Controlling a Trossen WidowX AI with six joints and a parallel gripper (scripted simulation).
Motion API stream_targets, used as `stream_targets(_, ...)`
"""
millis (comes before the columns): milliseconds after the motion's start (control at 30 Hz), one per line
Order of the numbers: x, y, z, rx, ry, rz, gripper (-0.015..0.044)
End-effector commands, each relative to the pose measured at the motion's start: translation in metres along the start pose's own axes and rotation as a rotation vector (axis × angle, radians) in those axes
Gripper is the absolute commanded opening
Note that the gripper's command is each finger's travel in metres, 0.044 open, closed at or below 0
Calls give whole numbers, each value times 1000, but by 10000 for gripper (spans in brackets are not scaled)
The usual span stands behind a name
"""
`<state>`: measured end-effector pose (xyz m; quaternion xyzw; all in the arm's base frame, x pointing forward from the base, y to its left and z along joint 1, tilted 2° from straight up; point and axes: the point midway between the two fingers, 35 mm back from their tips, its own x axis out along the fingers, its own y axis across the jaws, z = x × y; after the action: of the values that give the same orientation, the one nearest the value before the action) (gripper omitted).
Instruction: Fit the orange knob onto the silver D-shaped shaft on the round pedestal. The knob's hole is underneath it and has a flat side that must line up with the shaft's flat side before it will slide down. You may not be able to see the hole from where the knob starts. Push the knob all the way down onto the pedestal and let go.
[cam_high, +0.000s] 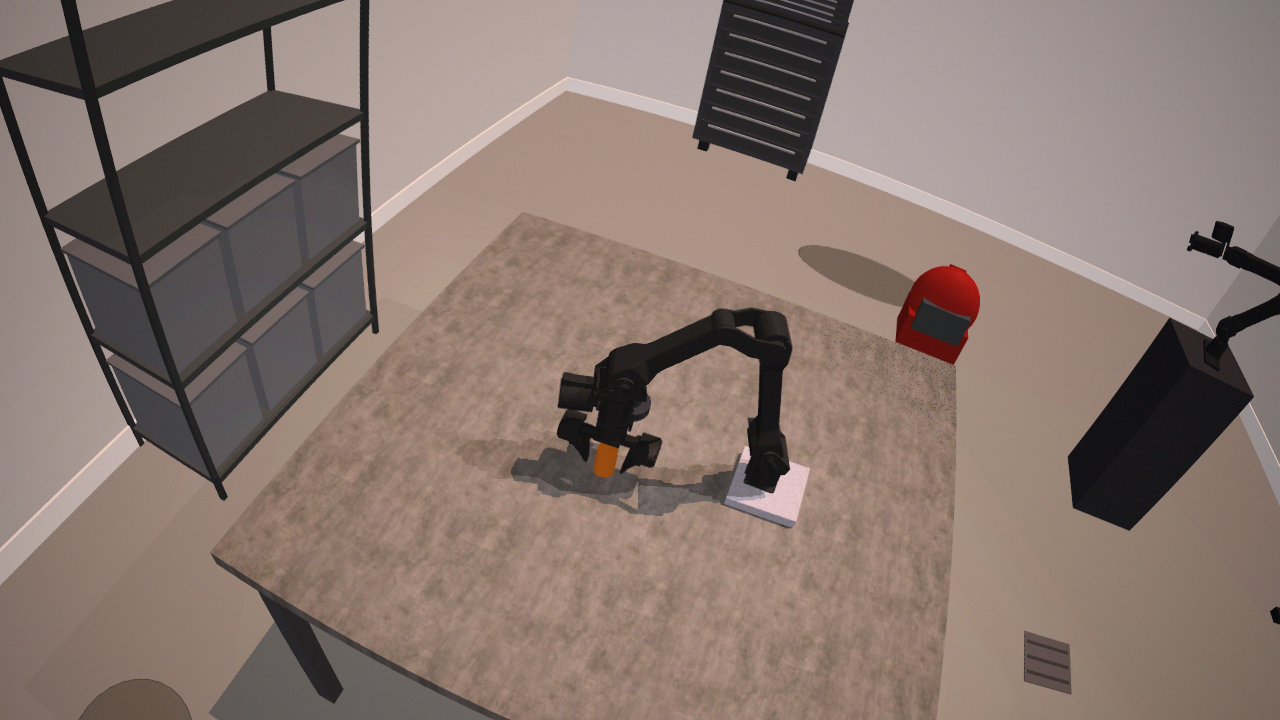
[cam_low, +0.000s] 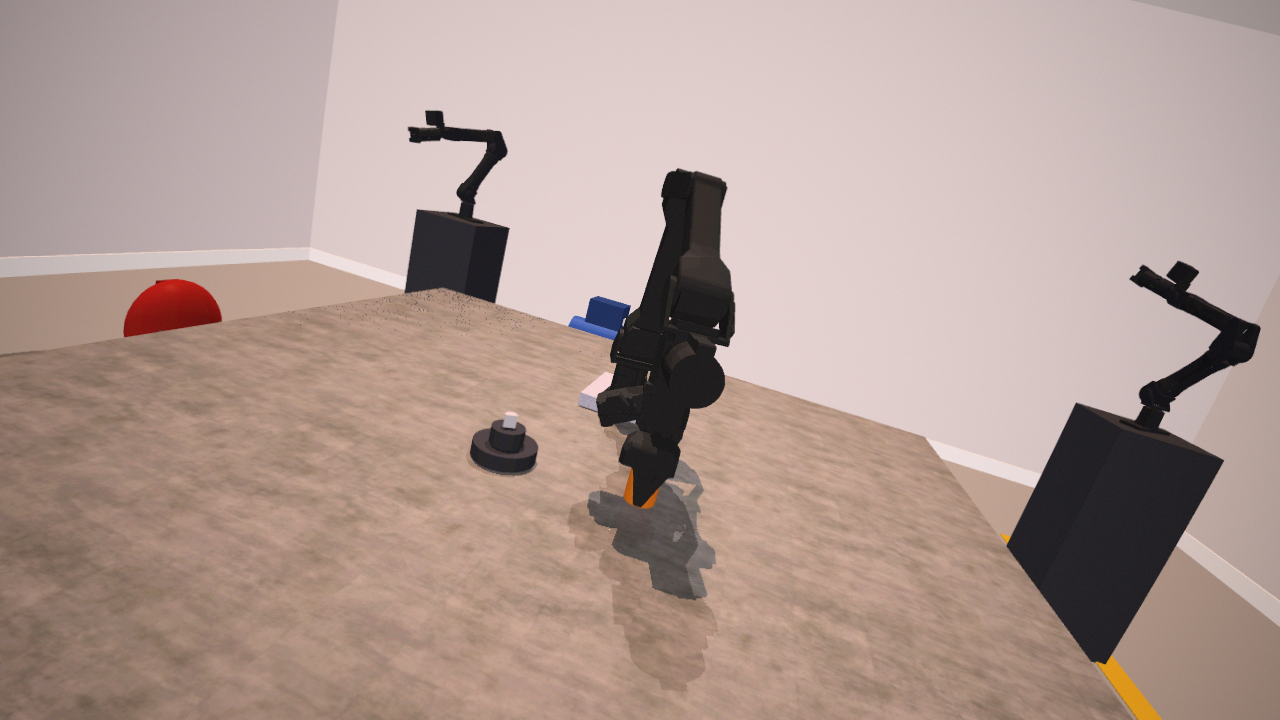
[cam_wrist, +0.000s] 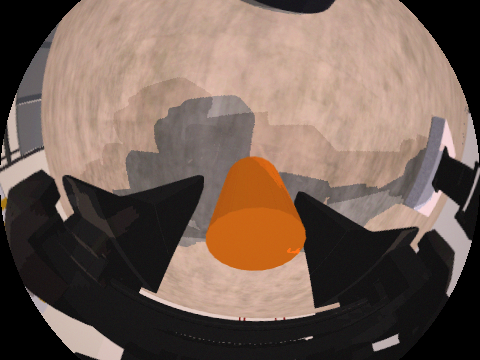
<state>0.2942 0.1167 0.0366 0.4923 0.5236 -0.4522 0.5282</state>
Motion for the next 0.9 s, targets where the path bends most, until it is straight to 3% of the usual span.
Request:
stream_targets(0, 2, -1, 1, 5, -4, -4, 230)
stream_targets(67, 2, -1, 1, 5, -4, -4, 177)
stream_targets(267, 2, -1, 1, 5, -4, -4, 138)
stream_targets(433, -10, 2, -1, 5, -4, -3, 6)
stream_targets(867, -80, 7, -10, 5, -3, -3, 0)
